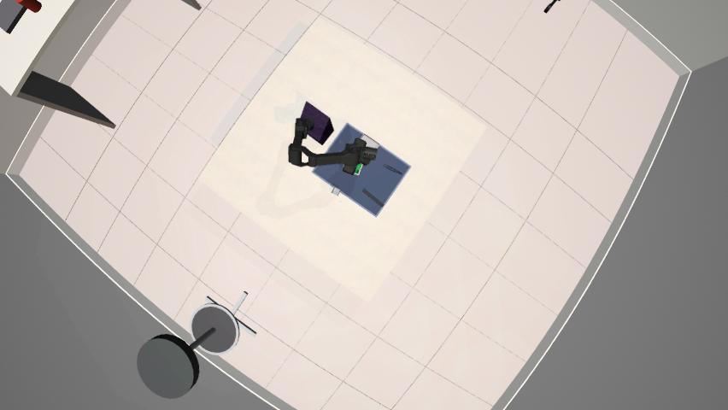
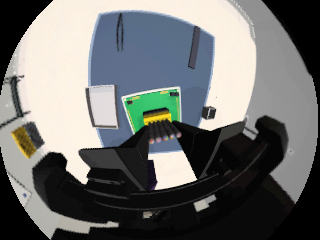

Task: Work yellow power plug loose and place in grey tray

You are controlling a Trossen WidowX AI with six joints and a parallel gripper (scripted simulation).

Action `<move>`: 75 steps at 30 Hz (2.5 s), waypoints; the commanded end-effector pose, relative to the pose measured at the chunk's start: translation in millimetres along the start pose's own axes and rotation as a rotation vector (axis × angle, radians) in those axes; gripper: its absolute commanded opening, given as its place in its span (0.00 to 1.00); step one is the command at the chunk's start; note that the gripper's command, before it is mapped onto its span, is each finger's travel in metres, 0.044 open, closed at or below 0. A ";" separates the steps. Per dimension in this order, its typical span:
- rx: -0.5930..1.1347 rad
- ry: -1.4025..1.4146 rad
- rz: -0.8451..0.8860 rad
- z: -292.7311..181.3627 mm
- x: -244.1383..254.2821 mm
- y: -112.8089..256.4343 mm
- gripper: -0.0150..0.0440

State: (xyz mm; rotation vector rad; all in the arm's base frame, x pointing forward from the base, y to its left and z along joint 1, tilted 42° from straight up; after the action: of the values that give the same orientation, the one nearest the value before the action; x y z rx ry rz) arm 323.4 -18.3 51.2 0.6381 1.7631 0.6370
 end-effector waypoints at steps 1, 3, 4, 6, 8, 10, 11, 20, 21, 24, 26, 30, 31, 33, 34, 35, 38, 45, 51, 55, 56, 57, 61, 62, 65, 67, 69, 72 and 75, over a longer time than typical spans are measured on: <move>-0.030 0.029 0.045 -2.1 -2.8 14.7 0.25; -0.036 0.030 0.103 -2.9 -10.9 15.3 0.25; -0.039 0.030 0.130 -3.3 -14.6 14.8 0.25; -0.043 0.030 0.174 -3.8 -20.7 15.1 0.25; -0.045 0.031 0.198 -4.1 -23.9 15.0 0.25; -0.045 0.031 0.198 -4.1 -23.9 15.6 0.25; -0.044 0.030 0.188 -4.0 -22.6 15.9 0.25; -0.021 0.028 -0.034 -1.3 7.8 19.4 0.25; -0.019 0.028 -0.052 -1.0 10.3 19.3 0.25; -0.017 0.028 -0.072 -0.8 13.0 19.5 0.25; -0.018 0.028 -0.056 -1.0 10.8 19.9 0.25; -0.029 0.029 0.036 -2.2 -1.9 20.1 0.25; -0.032 0.029 0.065 -2.5 -5.9 19.8 0.25; -0.038 0.030 0.123 -3.3 -13.9 20.3 0.25; -0.040 0.030 0.148 -3.6 -17.4 20.9 0.25; -0.043 0.030 0.169 -3.9 -20.2 20.4 0.25; -0.046 0.031 0.201 -4.3 -24.6 21.1 0.25; -0.034 0.030 0.082 -2.9 -8.4 23.8 0.25; -0.018 0.028 -0.062 -1.1 11.2 25.5 0.25; -0.018 0.028 -0.060 -1.2 10.9 26.6 0.25; -0.020 0.028 -0.044 -1.3 8.8 26.7 0.25; -0.022 0.028 -0.024 -1.6 6.0 26.8 0.25; -0.034 0.030 0.086 -3.0 -9.3 27.5 0.25; -0.037 0.030 0.115 -3.4 -13.2 27.1 0.25; -0.044 0.030 0.181 -4.2 -22.3 27.6 0.25; -0.046 0.031 0.200 -4.5 -24.9 27.7 0.25; -0.045 0.031 0.195 -4.4 -24.2 28.2 0.25; -0.040 0.030 0.144 -3.8 -17.4 29.8 0.25; -0.031 0.029 0.061 -2.8 -6.0 31.0 0.25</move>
State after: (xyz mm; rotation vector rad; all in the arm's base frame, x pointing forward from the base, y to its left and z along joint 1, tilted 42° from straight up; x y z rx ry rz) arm 325.6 -17.1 72.9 0.7550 1.7505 0.7497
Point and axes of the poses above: the point midway between the two fingers, 35 mm back from their tips, its own y axis back along the fingers, its own x axis across the jaws, z = x × y, the point moved 5 cm from there along y, back along the fingers, and after that the axes turned 7 degrees about y, right-handed, at the moved point
